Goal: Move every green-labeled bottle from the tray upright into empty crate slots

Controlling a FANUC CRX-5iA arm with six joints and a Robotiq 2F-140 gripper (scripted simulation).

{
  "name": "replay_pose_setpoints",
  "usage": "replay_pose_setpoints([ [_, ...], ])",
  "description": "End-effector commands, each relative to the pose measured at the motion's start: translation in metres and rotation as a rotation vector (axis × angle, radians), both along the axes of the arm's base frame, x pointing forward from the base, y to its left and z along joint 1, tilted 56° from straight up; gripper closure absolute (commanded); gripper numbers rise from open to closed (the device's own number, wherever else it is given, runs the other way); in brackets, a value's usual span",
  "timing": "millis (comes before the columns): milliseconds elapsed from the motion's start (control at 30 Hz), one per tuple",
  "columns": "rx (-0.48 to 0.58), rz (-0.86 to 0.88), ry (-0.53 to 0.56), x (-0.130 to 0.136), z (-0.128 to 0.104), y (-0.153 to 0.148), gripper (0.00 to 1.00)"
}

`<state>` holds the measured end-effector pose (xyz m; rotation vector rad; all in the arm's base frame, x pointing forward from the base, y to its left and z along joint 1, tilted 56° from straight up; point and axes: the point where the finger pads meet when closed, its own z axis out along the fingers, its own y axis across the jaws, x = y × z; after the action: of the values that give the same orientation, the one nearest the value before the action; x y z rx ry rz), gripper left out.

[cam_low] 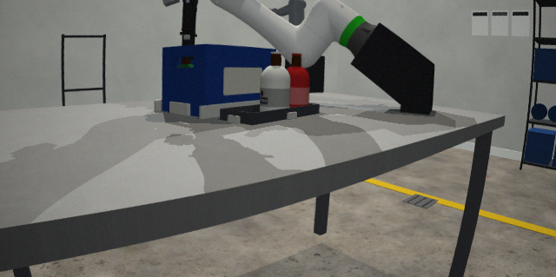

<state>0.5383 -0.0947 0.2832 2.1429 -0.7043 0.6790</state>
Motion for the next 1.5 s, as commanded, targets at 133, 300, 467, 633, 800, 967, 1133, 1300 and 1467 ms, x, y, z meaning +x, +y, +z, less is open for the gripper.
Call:
replay_pose_setpoints([
  [133,0.000,0.001,-0.001,-0.002,0.006,0.008,0.56],
  [300,0.000,0.001,-0.001,-0.005,0.012,0.017,0.56],
  [467,0.000,0.001,-0.001,-0.008,0.020,0.027,0.56],
  [633,0.000,0.001,-0.001,-0.010,0.026,0.036,0.56],
  [800,0.000,0.001,-0.001,-0.013,0.033,0.045,0.56],
  [967,0.000,0.001,-0.001,-0.016,0.040,0.055,0.56],
  [1133,0.000,0.001,-0.001,-0.018,0.045,0.063,0.56],
  [1300,0.000,0.001,-0.001,-0.019,0.047,0.066,0.56],
  [1467,0.000,0.001,-0.001,-0.020,0.049,0.069,0.56],
])
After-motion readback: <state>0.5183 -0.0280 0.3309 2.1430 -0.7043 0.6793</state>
